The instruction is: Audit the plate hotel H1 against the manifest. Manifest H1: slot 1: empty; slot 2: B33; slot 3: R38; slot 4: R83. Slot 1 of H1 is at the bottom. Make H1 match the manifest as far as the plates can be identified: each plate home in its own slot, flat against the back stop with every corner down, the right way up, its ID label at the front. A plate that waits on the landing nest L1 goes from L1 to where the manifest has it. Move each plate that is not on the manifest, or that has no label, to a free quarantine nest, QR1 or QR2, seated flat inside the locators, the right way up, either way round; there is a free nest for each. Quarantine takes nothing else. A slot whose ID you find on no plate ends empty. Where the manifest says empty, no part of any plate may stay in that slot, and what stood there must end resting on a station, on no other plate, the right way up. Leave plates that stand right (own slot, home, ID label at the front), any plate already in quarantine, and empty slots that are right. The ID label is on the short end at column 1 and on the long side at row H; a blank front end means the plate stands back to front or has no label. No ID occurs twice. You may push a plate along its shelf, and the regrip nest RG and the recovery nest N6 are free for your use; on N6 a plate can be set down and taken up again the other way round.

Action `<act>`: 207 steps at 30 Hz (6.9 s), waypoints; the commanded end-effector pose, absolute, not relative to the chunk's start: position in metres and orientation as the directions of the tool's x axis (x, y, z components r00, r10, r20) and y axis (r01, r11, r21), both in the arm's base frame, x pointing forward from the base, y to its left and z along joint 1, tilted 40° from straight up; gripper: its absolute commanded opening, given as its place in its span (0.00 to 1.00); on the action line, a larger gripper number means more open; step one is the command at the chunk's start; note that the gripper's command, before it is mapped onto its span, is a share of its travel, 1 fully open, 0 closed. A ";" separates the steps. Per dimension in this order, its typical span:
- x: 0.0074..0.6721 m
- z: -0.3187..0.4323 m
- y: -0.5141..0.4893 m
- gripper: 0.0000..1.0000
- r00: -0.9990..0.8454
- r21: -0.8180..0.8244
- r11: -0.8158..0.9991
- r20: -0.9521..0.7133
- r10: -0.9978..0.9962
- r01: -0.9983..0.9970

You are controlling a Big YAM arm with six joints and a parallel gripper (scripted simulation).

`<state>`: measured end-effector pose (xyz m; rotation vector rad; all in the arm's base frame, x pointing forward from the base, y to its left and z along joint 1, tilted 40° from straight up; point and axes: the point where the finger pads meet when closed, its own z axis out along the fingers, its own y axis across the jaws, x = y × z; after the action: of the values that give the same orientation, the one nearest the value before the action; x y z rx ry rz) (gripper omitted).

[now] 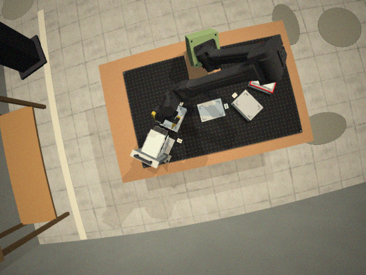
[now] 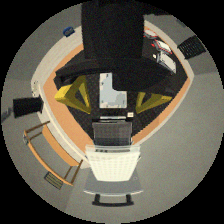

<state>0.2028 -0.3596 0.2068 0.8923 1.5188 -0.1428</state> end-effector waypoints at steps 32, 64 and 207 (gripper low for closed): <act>0.171 0.192 -0.326 1.00 0.115 0.379 0.697 -0.911 0.395 0.609; 0.175 0.188 -0.325 0.00 0.116 0.392 0.696 -0.905 0.409 0.601; 0.221 0.234 -0.388 0.00 0.121 0.403 0.697 -0.900 0.418 0.593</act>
<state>0.2136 -0.3746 0.2120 0.8980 1.5227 -0.1440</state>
